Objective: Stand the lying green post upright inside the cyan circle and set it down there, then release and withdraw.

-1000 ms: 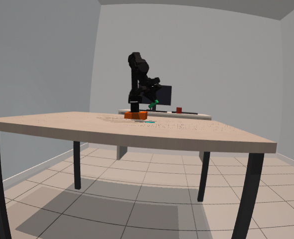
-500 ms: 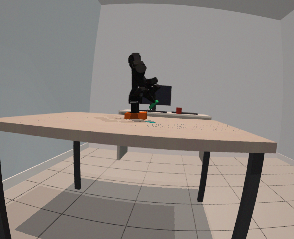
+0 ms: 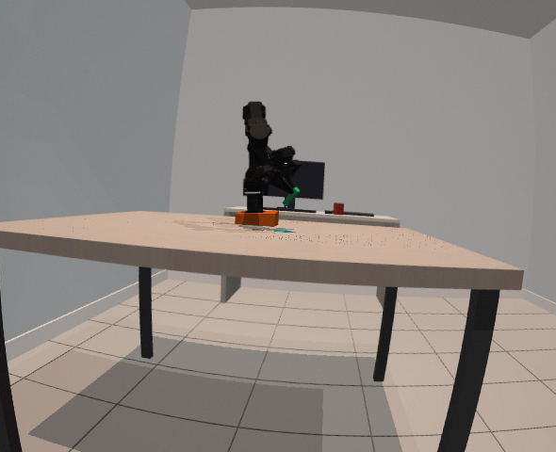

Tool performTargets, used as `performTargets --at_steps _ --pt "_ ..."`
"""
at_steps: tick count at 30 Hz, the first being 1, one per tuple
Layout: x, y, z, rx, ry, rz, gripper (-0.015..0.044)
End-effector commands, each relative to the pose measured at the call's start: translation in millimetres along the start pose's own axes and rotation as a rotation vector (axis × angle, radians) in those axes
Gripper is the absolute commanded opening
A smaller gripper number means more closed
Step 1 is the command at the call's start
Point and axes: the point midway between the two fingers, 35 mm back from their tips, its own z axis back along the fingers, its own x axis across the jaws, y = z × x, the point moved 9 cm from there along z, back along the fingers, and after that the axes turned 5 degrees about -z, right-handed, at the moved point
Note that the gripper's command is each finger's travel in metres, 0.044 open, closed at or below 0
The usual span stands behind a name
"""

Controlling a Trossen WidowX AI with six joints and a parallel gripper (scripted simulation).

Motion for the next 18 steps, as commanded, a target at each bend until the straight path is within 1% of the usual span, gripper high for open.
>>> performTargets --at_steps 1,18 --pt "-1 3 0 -0.026 -0.008 0.006 0.0022" --pt "-5 14 4 -0.143 -0.028 0.015 0.0022"
